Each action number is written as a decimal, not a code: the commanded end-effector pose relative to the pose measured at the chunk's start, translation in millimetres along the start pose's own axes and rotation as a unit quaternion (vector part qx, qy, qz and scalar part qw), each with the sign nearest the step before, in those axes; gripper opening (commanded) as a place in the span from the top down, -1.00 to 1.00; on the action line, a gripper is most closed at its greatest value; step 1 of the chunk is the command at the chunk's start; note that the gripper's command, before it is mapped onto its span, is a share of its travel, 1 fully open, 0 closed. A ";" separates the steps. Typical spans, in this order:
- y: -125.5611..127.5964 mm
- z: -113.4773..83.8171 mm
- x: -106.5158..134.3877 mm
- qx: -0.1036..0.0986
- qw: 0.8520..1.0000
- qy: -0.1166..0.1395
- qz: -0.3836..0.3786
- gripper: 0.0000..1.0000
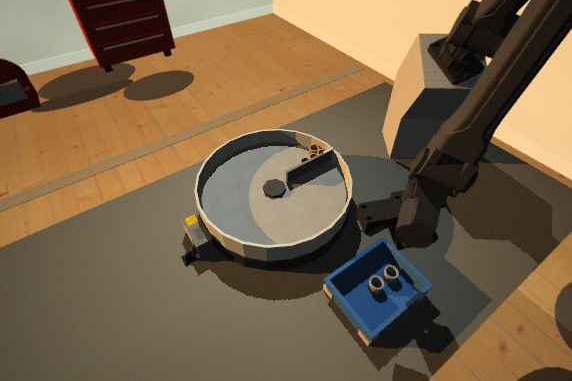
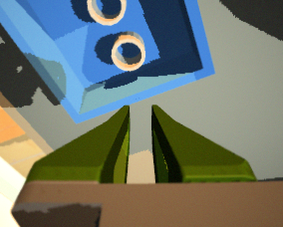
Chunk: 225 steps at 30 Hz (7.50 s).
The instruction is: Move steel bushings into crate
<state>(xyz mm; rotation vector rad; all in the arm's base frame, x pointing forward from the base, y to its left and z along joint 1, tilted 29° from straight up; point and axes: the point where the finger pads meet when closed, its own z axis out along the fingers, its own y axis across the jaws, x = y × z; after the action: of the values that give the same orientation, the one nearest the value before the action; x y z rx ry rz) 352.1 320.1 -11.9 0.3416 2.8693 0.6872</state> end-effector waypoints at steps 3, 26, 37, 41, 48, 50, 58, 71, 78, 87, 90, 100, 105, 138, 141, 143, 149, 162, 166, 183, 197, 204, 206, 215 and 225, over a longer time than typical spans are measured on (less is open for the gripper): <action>6.8 -15.0 -9.3 -0.013 1.000 -0.011 -0.002 0.72; 6.8 -15.0 -9.3 -0.013 1.000 -0.011 -0.002 0.72; -56.1 -4.1 -24.3 -0.006 1.000 -0.006 -0.001 0.74; -122.6 -2.8 -42.3 -0.004 1.000 -0.004 0.001 0.74; -243.5 -5.5 -84.3 -0.005 1.000 -0.002 0.004 0.74; -261.5 -5.5 -90.6 -0.005 1.000 -0.002 0.004 0.74; -357.7 -1.9 -122.5 -0.006 1.000 -0.004 0.004 0.74; -353.5 -12.6 -134.1 -0.005 1.000 -0.023 -0.007 0.74; -353.5 -12.6 -134.2 -0.005 1.000 -0.023 -0.005 0.74; -353.5 -12.6 -134.2 -0.005 1.000 -0.023 -0.005 0.74; -353.5 -12.6 -134.2 -0.005 1.000 -0.023 -0.005 0.74; -355.0 -13.1 -136.2 -0.006 1.000 -0.020 -0.005 0.74; -355.4 -13.2 -139.3 -0.006 1.000 -0.025 -0.007 0.74; -355.6 -12.9 -137.2 -0.006 1.000 -0.024 -0.005 0.74; -355.6 -12.9 -136.8 -0.006 1.000 -0.024 -0.006 0.74; -355.9 -12.7 -135.5 -0.006 1.000 -0.024 -0.006 0.74; -356.4 -12.2 -131.9 -0.006 1.000 -0.022 -0.005 0.74; -356.4 -12.2 -131.9 -0.006 1.000 -0.022 -0.005 0.74; -356.4 -12.2 -131.9 -0.006 1.000 -0.022 -0.005 0.74; -356.4 -12.2 -131.9 -0.006 1.000 -0.022 -0.005 0.74; -357.1 -11.6 -126.1 -0.006 1.000 -0.019 -0.003 0.74; -357.1 -11.6 -126.1 -0.006 1.000 -0.019 -0.003 0.74; -357.1 -11.6 -126.1 -0.006 1.000 -0.019 -0.003 0.74; -357.1 -11.6 -126.1 -0.006 1.000 -0.019 -0.003 0.74; -357.1 -11.6 -126.1 -0.006 1.000 -0.019 -0.003 0.74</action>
<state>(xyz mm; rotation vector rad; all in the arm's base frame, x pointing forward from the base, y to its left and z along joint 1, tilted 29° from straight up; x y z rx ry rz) 402.2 -17.4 -162.1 0.3357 2.8608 0.6990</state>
